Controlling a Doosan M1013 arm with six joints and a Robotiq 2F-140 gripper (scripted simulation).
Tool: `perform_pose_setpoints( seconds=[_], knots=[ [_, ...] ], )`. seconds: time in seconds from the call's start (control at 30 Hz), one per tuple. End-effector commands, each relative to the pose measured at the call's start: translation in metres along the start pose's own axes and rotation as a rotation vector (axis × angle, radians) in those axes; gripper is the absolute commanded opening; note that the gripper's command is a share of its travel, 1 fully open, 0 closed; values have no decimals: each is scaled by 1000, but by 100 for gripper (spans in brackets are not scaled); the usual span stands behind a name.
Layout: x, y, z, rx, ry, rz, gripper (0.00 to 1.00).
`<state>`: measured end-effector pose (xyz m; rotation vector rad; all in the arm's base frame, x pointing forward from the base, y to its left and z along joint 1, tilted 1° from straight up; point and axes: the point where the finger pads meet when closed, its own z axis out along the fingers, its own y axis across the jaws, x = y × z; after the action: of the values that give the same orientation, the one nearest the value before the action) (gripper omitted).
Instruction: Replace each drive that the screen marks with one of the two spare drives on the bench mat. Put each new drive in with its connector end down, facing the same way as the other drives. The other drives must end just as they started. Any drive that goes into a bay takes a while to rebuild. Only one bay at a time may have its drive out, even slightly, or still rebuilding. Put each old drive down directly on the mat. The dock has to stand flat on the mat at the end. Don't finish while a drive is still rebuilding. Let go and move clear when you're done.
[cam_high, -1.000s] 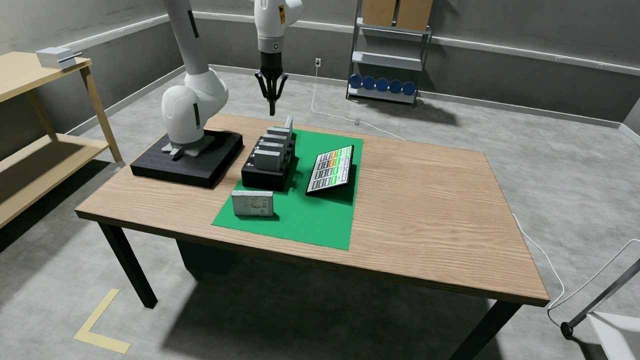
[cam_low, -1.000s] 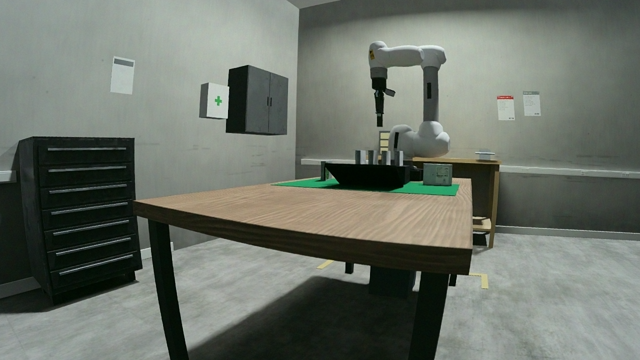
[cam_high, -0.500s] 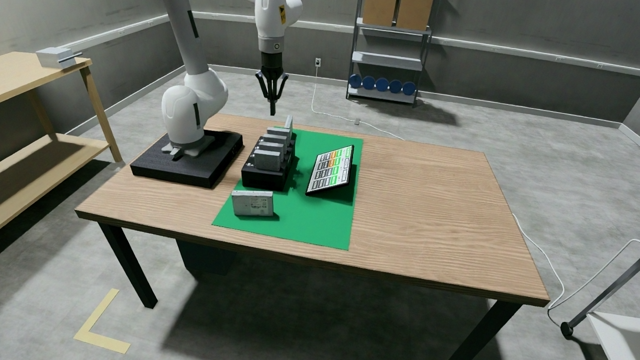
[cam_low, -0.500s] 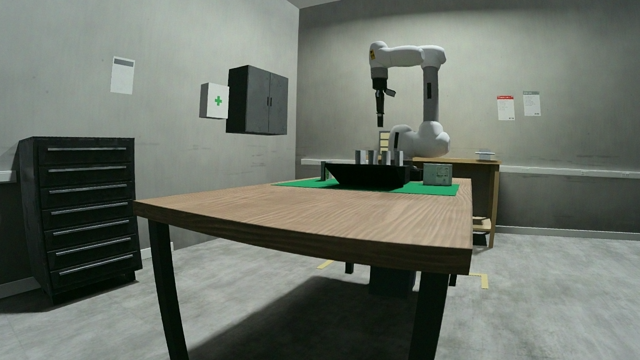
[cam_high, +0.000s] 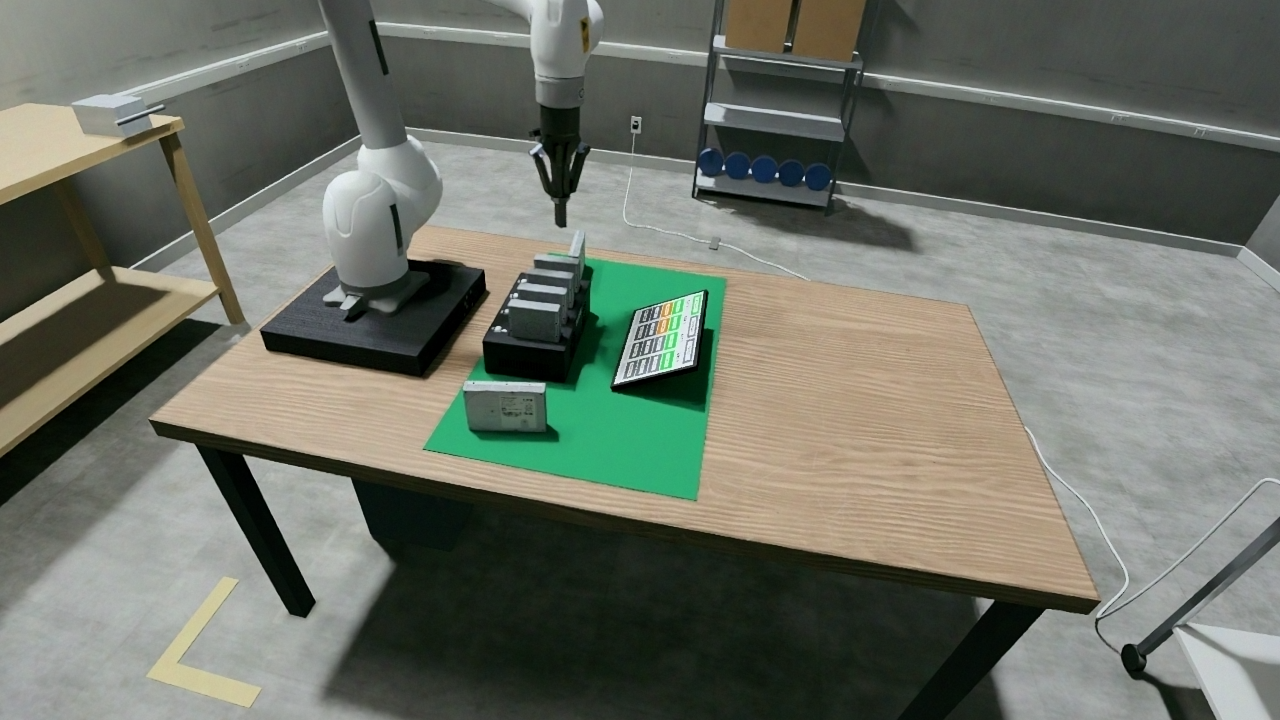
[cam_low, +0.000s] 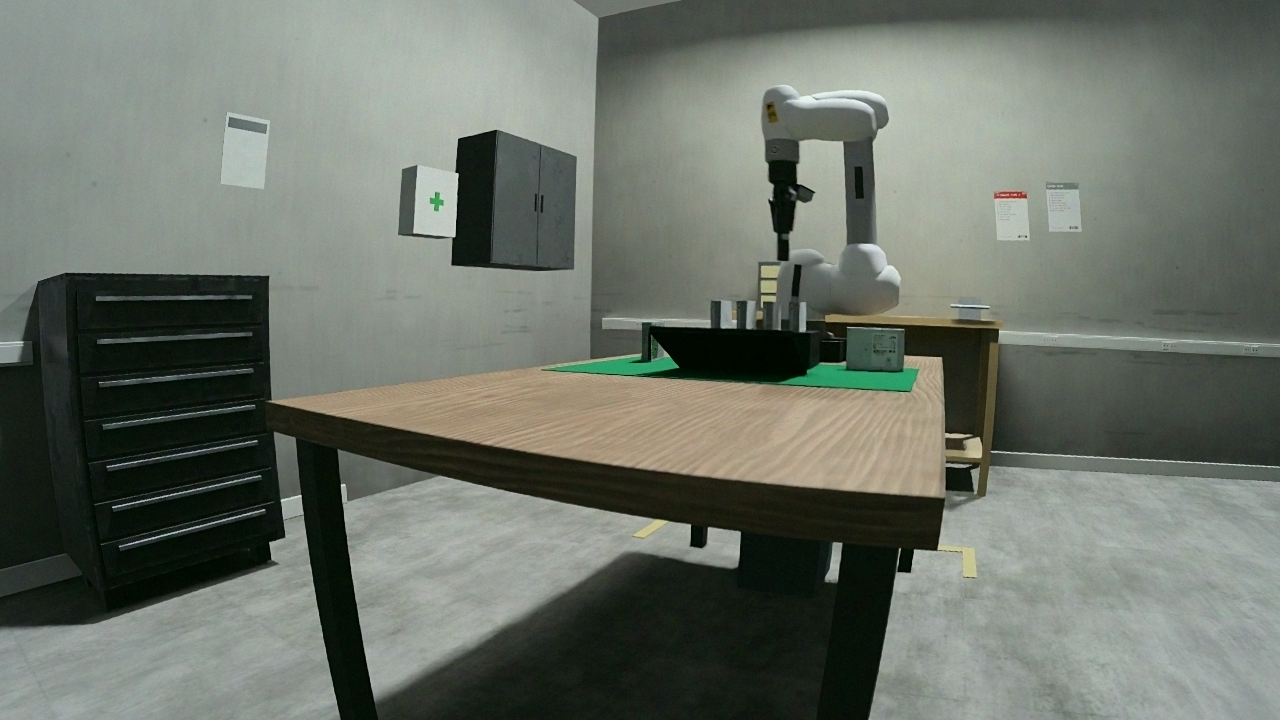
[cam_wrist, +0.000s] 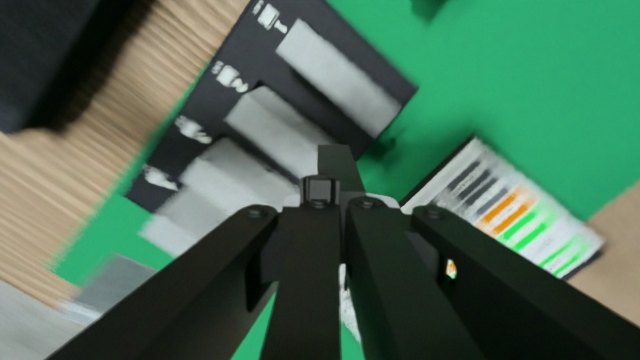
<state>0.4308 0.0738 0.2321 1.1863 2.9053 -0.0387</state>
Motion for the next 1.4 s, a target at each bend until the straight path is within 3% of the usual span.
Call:
perform_pose_setpoints(
  seconds=[0.0, 0.13, 0.2, 0.23, 0.57, 0.7, 0.77, 0.8, 0.97, 1.0, 1.27, 1.33, 1.37],
  knots=[
    [29, 35, 12, -6, 3, -279, 10],
    [62, 64, 24, -5, -1, -513, 10],
    [62, 64, 24, -5, -1, -513, 10],
    [71, 70, 27, -5, -2, -681, 10],
    [142, 114, 50, 3, -15, -1240, 10],
    [156, 120, 54, 7, -20, -1470, 10],
    [156, 120, 54, 7, -20, -1470, 10],
    [158, 121, 55, 11, -25, -1633, 10],
    [160, 122, 56, 18, -30, -1878, 10],
    [160, 122, 56, 19, -31, -1931, 40],
    [160, 122, 56, 8, -23, -2347, 40],
    [160, 122, 56, 8, -23, -2347, 40],
    [160, 122, 56, -16, -11, -2494, 40]
  ],
)
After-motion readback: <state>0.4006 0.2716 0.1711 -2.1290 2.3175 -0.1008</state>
